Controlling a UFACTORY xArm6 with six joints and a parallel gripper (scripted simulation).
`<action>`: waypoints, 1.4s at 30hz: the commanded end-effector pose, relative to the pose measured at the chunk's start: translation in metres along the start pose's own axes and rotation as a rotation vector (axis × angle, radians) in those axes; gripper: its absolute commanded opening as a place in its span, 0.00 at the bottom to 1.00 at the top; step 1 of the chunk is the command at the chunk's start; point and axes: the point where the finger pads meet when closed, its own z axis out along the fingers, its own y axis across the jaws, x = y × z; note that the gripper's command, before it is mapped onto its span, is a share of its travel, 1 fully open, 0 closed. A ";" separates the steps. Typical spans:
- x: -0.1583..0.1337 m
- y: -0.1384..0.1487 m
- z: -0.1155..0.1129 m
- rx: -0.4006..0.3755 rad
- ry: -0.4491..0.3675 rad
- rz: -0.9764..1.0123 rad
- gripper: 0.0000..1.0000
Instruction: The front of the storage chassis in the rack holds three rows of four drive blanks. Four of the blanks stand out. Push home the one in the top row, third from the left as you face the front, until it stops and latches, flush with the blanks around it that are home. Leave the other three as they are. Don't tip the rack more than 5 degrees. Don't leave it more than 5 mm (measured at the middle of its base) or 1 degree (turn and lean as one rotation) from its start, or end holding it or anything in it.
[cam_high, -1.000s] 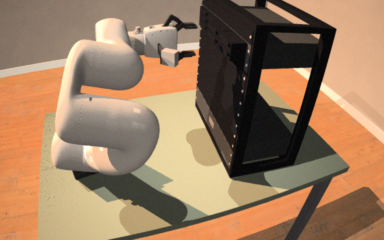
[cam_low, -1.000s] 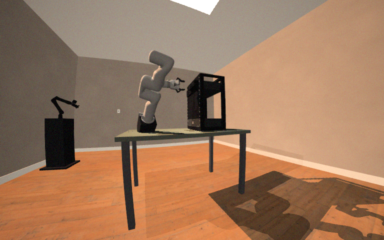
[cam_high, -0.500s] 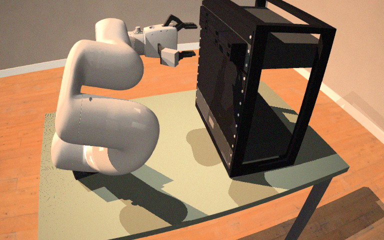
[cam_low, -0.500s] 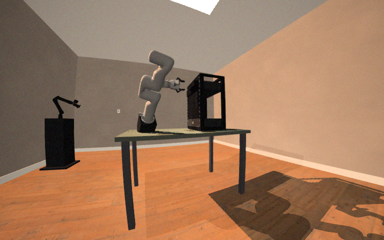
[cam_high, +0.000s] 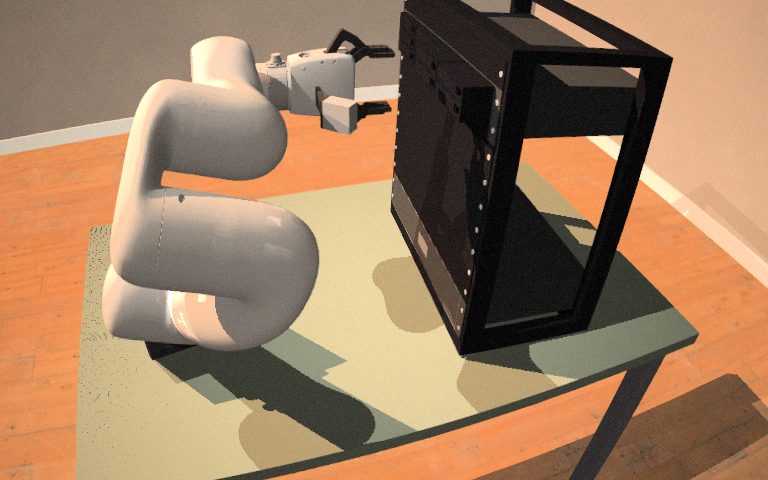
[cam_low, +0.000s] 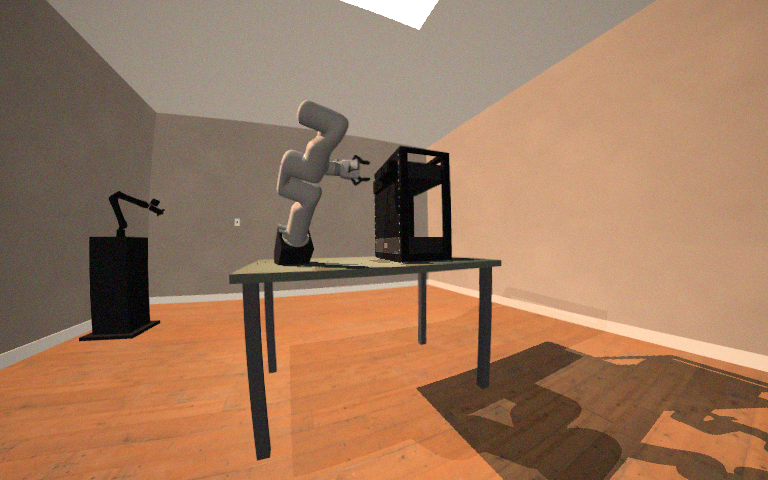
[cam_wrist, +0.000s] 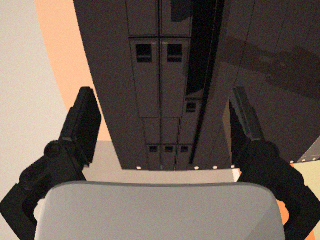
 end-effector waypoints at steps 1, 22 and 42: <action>0.000 -0.001 0.000 0.001 0.001 0.003 1.00; 0.000 -0.001 0.000 0.001 0.001 0.003 0.00; -0.002 -0.002 0.000 0.001 0.001 0.003 0.00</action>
